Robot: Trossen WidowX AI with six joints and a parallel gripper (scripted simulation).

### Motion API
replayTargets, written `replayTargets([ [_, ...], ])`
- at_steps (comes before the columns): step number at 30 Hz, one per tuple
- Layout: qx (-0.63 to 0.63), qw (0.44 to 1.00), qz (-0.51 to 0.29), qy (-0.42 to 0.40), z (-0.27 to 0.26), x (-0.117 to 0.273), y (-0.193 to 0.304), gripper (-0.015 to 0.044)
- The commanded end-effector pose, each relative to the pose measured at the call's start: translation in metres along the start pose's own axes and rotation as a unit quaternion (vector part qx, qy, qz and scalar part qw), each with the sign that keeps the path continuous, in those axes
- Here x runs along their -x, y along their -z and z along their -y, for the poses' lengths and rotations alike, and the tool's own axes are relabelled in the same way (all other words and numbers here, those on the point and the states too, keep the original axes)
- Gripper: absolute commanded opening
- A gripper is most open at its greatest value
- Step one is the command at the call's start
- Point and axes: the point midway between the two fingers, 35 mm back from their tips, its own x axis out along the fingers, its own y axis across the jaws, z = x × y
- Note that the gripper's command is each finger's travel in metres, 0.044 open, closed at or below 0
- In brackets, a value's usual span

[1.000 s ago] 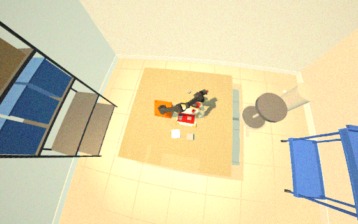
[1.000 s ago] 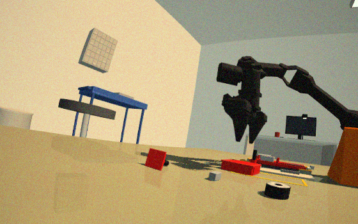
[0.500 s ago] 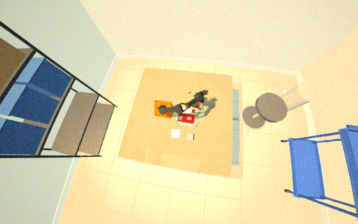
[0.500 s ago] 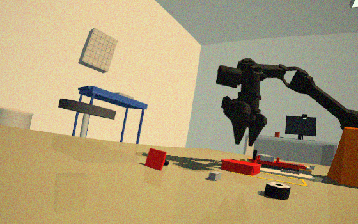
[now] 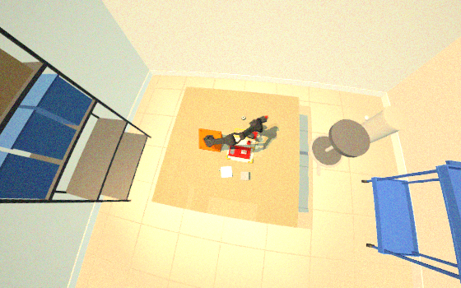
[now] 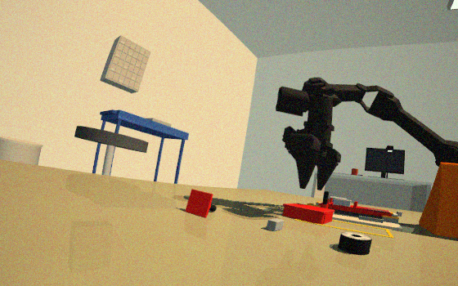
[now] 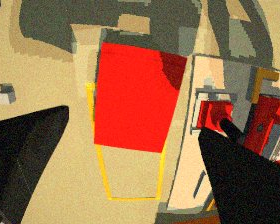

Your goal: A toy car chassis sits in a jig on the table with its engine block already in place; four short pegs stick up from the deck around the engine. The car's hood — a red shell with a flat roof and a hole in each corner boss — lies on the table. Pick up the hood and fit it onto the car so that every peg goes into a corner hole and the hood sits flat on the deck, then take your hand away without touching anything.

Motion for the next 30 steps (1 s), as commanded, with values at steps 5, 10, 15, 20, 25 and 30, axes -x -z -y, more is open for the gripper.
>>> replayTargets([
  [5,0.004,1.000,0.000,0.003,0.000,-0.006,0.001,0.0440],
  [10,0.004,1.000,0.000,0.003,0.000,-0.009,0.001,0.0440],
  [15,0.004,1.000,0.000,0.003,0.000,-0.012,0.001,0.0440],
  [20,0.004,1.000,0.000,0.003,0.000,-0.015,0.001,0.0440],
  [25,0.004,1.000,0.000,0.003,0.000,-0.018,0.001,0.0440],
  [30,0.004,1.000,0.000,0.003,0.000,-0.021,0.001,0.0440],
])
